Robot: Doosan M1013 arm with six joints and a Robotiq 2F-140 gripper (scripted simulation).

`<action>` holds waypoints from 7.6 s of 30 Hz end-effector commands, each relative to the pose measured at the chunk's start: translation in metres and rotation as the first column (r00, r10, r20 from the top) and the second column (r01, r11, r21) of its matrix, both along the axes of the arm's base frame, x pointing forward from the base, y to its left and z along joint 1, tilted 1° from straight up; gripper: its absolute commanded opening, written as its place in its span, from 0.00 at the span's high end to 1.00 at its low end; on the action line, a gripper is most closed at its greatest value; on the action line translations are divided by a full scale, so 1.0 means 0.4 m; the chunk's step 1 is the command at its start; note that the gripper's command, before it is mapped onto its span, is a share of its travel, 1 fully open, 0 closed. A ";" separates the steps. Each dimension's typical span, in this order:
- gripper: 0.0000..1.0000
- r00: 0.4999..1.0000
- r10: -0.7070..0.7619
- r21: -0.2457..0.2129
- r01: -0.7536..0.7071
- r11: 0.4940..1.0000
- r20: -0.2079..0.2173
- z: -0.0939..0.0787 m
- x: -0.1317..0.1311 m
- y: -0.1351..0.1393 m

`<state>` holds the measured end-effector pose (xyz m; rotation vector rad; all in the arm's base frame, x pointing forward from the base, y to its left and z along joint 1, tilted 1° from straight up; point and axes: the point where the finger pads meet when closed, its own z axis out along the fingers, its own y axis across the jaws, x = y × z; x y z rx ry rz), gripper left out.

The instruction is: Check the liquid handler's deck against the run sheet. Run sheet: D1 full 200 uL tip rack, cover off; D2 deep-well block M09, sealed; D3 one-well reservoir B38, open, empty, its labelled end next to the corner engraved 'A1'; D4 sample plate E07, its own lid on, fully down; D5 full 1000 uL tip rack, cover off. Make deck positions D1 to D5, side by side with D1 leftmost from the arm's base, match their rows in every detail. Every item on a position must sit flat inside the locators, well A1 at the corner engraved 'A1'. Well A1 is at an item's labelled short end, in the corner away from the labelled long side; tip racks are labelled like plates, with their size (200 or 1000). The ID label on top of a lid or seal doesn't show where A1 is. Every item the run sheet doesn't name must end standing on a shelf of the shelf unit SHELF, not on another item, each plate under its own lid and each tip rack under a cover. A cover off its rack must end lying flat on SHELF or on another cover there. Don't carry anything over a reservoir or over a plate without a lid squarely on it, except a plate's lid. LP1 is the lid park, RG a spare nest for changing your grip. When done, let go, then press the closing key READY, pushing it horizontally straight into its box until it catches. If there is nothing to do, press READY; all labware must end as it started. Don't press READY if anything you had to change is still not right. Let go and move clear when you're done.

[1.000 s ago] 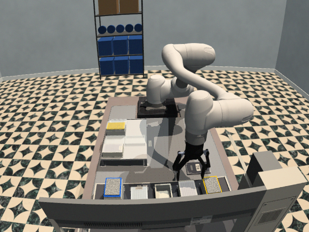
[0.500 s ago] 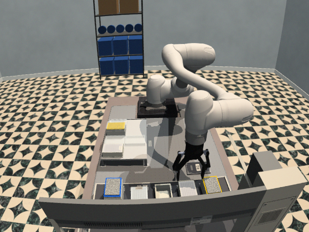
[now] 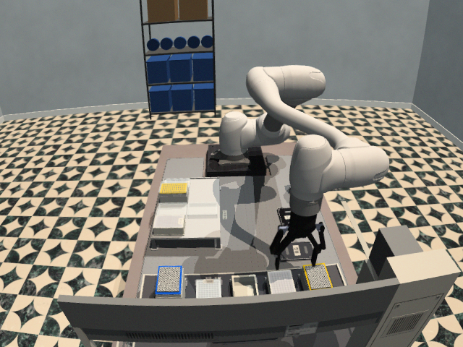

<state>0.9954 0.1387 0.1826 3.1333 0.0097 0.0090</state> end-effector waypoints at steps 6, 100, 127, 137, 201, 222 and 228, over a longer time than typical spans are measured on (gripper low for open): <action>0.21 1.000 0.000 0.001 0.000 1.000 0.002 0.004 0.000 0.078; 0.21 1.000 -0.024 0.001 0.024 1.000 0.002 0.242 -0.071 0.123; 0.21 1.000 -0.024 0.001 0.024 1.000 0.002 0.243 -0.231 -0.116; 0.21 1.000 -0.024 0.001 0.024 1.000 0.002 0.243 -0.300 -0.220; 0.34 0.708 -0.706 0.008 0.706 0.708 0.005 0.247 -0.410 -0.385; 0.34 0.399 -0.917 0.012 0.917 0.399 0.004 0.249 -0.411 -0.385; 0.34 0.325 -0.946 0.013 0.946 0.325 0.004 0.249 -0.411 -0.385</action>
